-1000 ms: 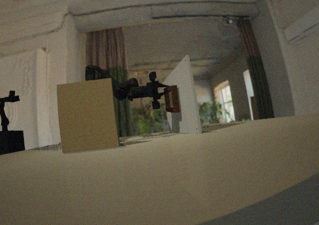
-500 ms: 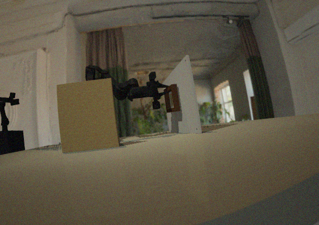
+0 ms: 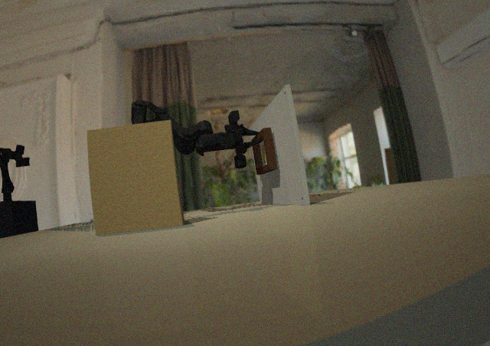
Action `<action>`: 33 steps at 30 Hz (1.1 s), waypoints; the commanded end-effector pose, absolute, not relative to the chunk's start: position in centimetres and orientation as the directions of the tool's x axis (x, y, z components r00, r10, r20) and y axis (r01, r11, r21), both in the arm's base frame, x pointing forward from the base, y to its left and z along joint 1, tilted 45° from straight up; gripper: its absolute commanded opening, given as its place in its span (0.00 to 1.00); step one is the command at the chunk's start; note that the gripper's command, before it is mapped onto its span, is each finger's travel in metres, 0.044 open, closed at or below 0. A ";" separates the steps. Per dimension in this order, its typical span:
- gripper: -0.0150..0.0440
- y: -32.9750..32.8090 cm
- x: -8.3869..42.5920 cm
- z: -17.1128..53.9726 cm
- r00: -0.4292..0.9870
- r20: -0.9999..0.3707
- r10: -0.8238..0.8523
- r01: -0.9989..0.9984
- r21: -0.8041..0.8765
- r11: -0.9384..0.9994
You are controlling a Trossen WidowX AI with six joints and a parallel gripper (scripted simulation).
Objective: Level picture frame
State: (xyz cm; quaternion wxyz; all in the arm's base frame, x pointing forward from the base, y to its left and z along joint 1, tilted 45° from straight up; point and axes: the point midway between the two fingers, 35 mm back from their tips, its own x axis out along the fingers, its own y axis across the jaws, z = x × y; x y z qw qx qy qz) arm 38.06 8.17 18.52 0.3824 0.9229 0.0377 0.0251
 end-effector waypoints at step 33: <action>0.69 3.9 27.7 20.2 0.995 0.010 0.095 0.083 0.403 -0.911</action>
